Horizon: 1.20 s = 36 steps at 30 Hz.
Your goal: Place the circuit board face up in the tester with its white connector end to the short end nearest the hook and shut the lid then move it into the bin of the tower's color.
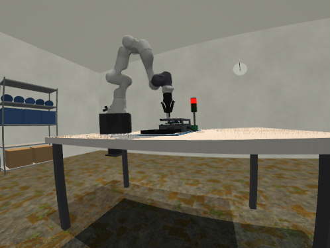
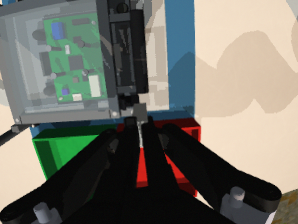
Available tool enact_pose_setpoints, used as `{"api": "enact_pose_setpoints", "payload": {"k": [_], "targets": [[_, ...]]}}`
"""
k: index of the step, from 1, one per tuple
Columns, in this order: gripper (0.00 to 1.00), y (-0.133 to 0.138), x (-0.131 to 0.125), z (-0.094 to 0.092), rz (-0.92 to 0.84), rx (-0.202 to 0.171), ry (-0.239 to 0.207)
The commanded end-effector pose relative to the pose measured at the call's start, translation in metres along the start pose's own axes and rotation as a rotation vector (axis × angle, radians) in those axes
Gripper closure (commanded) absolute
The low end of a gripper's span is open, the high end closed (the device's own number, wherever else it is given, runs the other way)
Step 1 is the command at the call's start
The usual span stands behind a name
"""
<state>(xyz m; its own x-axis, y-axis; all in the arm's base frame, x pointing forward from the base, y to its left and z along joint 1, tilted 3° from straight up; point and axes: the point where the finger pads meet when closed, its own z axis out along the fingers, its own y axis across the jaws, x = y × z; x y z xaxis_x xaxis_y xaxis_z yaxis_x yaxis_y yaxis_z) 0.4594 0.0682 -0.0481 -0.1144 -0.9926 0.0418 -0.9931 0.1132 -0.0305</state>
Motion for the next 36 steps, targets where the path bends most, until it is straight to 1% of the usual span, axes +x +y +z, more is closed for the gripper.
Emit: {"api": "enact_pose_setpoints", "payload": {"k": [1,6,8,10,36], "targets": [[1.0,-0.002,0.0,-0.012,-0.001,0.004,-0.001],[1.0,-0.002,0.0,-0.044,-0.001,0.004,-0.001],[1.0,-0.002,0.0,-0.053,-0.001,0.004,-0.001],[1.0,-0.002,0.0,-0.058,-0.001,0.004,-0.001],[1.0,-0.002,0.0,-0.06,-0.001,0.004,-0.001]]}}
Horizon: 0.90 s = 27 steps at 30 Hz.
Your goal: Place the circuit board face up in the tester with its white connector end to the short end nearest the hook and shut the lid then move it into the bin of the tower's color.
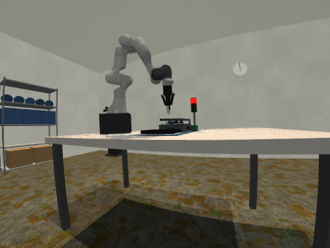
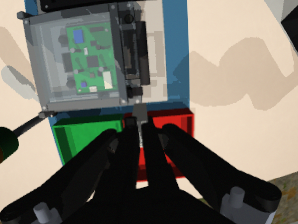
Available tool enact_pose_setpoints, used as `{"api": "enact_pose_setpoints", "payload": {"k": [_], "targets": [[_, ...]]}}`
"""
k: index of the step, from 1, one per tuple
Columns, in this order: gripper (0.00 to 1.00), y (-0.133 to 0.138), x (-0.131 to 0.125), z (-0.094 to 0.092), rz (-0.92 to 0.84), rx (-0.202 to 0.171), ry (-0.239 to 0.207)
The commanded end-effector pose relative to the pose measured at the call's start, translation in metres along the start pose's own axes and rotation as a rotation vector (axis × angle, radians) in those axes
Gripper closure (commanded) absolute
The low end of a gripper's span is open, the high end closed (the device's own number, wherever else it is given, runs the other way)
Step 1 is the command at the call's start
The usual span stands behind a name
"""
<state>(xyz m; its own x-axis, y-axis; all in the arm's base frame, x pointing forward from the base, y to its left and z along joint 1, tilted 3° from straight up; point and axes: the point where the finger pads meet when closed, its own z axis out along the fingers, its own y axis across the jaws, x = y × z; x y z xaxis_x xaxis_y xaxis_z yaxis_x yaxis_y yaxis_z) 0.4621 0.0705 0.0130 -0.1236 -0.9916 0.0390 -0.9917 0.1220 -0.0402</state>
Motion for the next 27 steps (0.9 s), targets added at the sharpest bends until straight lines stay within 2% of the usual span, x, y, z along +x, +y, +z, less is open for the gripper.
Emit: {"api": "enact_pose_setpoints", "payload": {"k": [1,2,3,27], "targets": [[1.0,0.0023,0.0001,0.001,-0.01,-0.005,0.001],[1.0,0.0023,0.0001,0.001,-0.01,-0.005,0.001],[0.84,0.0023,0.0001,0.001,-0.01,-0.005,0.001],[0.84,0.0023,0.0001,0.001,-0.01,-0.005,0.001]]}}
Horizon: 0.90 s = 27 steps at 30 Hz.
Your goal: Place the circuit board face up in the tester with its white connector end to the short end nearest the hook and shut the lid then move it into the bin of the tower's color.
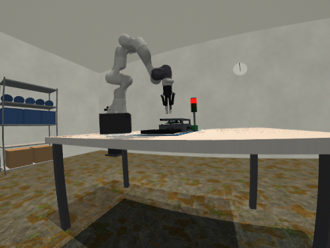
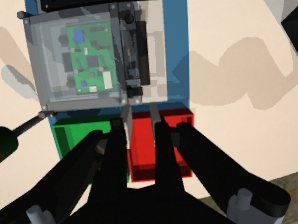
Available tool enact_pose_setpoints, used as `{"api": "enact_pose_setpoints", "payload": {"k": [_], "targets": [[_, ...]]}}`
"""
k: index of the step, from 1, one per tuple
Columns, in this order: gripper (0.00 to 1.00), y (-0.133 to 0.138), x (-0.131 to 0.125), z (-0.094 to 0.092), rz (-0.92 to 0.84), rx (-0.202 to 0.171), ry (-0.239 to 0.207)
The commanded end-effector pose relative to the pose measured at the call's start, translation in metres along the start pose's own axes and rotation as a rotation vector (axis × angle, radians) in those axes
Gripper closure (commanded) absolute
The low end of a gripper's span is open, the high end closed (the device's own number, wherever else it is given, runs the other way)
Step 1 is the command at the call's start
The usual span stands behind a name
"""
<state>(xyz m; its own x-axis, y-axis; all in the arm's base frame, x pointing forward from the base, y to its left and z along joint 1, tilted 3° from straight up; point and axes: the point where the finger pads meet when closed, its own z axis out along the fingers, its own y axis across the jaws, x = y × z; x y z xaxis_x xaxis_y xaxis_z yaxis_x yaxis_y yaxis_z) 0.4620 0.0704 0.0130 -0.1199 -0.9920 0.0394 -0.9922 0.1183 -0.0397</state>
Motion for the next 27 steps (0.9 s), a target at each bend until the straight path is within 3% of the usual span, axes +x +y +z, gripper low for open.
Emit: {"api": "enact_pose_setpoints", "payload": {"k": [1,17,27], "targets": [[0.84,0.002,0.0,0.001,-0.006,-0.005,0.001],[0.84,0.003,0.006,0.001,-0.006,-0.005,0.001],[0.84,0.007,0.05,0.001,-0.006,-0.005,0.001]]}}
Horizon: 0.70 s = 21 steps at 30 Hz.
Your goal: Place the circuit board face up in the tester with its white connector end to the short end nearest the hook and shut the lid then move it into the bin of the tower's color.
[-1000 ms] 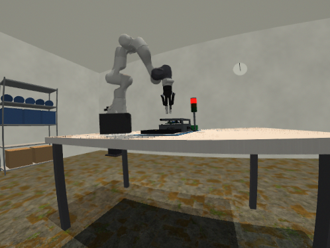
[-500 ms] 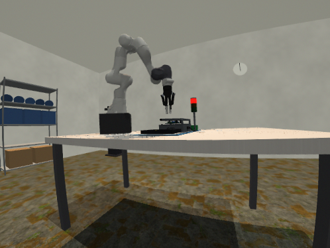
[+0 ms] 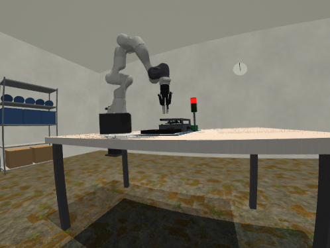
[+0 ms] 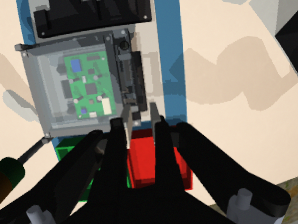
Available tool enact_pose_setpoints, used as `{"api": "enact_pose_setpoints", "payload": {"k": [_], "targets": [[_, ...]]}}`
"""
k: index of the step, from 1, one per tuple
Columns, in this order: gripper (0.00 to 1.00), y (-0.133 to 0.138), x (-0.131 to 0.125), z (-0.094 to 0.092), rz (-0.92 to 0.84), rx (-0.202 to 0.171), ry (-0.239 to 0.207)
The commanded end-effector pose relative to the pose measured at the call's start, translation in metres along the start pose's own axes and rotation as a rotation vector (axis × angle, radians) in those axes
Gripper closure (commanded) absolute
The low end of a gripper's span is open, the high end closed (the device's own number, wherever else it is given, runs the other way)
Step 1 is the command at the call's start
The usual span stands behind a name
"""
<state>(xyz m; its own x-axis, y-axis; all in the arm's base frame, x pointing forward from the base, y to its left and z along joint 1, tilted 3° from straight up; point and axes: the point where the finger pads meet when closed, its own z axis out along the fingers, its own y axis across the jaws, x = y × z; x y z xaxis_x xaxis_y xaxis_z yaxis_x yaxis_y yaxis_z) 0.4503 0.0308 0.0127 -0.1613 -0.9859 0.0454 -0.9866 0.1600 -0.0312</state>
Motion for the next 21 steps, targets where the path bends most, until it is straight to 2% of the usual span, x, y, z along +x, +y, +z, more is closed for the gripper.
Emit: {"api": "enact_pose_setpoints", "payload": {"k": [1,5,21], "targets": [[0.84,0.0,0.014,-0.001,-0.048,0.005,-0.006],[0.84,0.0,0.028,-0.001,-0.048,0.005,-0.006],[0.84,0.0,0.034,0.003,-0.048,0.005,-0.006]]}}
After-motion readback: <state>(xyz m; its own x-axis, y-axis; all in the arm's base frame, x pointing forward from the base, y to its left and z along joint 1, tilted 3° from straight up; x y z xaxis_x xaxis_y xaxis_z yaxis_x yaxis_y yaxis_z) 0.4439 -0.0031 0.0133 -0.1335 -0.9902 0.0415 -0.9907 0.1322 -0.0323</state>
